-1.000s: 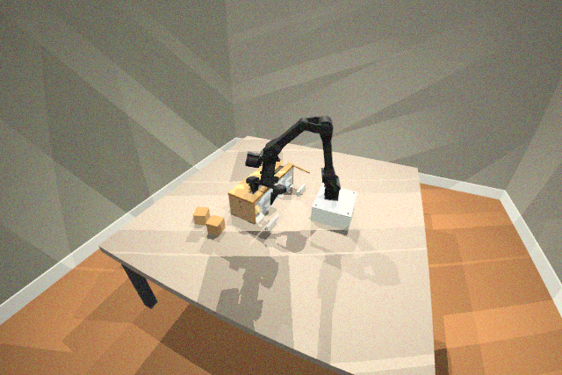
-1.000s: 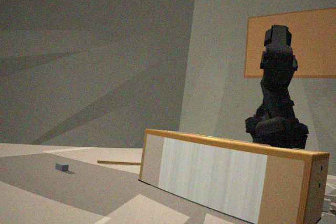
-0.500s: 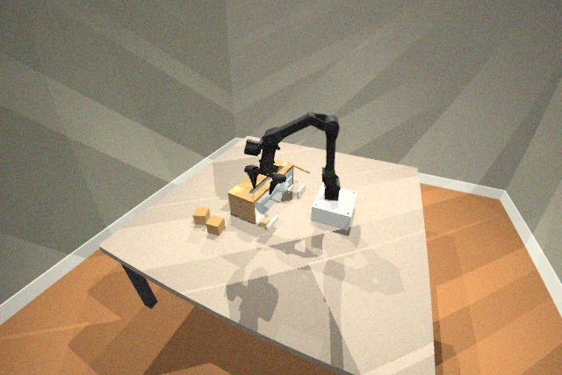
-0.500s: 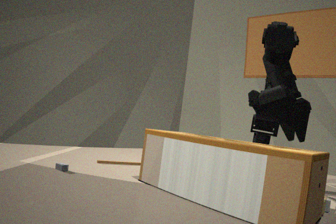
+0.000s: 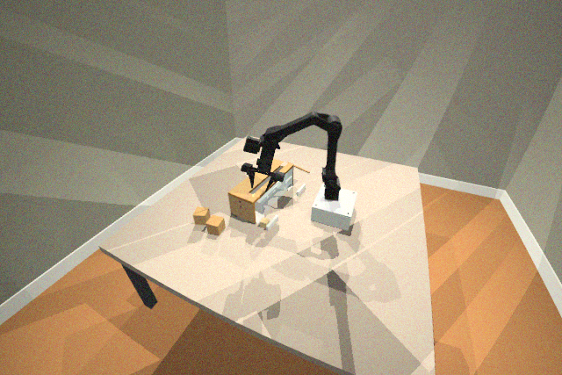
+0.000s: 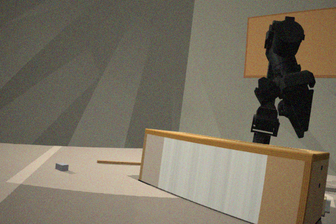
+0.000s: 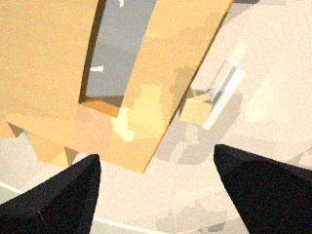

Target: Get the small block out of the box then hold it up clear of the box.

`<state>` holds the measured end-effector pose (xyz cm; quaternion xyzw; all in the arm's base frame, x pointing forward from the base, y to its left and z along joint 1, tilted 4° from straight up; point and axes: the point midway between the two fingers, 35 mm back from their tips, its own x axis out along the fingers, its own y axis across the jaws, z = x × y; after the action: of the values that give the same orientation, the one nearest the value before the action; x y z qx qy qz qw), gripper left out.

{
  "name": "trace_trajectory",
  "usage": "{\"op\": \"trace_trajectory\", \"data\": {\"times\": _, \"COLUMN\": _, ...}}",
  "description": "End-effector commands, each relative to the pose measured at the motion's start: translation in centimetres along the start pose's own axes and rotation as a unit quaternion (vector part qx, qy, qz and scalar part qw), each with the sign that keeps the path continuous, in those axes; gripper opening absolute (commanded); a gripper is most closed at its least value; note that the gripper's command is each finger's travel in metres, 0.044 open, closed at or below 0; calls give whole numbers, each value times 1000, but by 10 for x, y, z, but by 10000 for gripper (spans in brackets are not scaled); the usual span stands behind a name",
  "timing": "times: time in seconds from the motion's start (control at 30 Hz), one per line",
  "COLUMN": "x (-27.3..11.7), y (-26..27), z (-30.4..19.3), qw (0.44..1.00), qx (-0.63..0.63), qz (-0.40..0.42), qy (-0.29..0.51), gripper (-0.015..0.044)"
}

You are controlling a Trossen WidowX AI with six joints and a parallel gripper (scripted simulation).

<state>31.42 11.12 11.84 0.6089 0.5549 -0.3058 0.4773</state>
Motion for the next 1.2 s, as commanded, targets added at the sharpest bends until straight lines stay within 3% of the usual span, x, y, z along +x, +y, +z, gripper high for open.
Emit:
{"op": "trace_trajectory", "data": {"times": 0.0, "x": 1, "y": 1, "z": -6, "qw": 981, "qx": -193, "qz": 1, "qy": -23, "gripper": 285}}
{"op": "trace_trajectory", "data": {"times": 0.17, "x": 5, "y": -3, "z": -14, "qw": 891, "qx": -450, "qz": -18, "qy": -50, "gripper": 285}}
{"op": "trace_trajectory", "data": {"times": 0.33, "x": 8, "y": -7, "z": -21, "qw": 739, "qx": -668, "qz": -47, "qy": -68, "gripper": 285}}
{"op": "trace_trajectory", "data": {"times": 0.73, "x": 10, "y": -12, "z": -31, "qw": 492, "qx": -862, "qz": -93, "qy": -78, "gripper": 285}}
{"op": "trace_trajectory", "data": {"times": 1.17, "x": 12, "y": -17, "z": -41, "qw": 176, "qx": -972, "qz": -144, "qy": -66, "gripper": 285}}
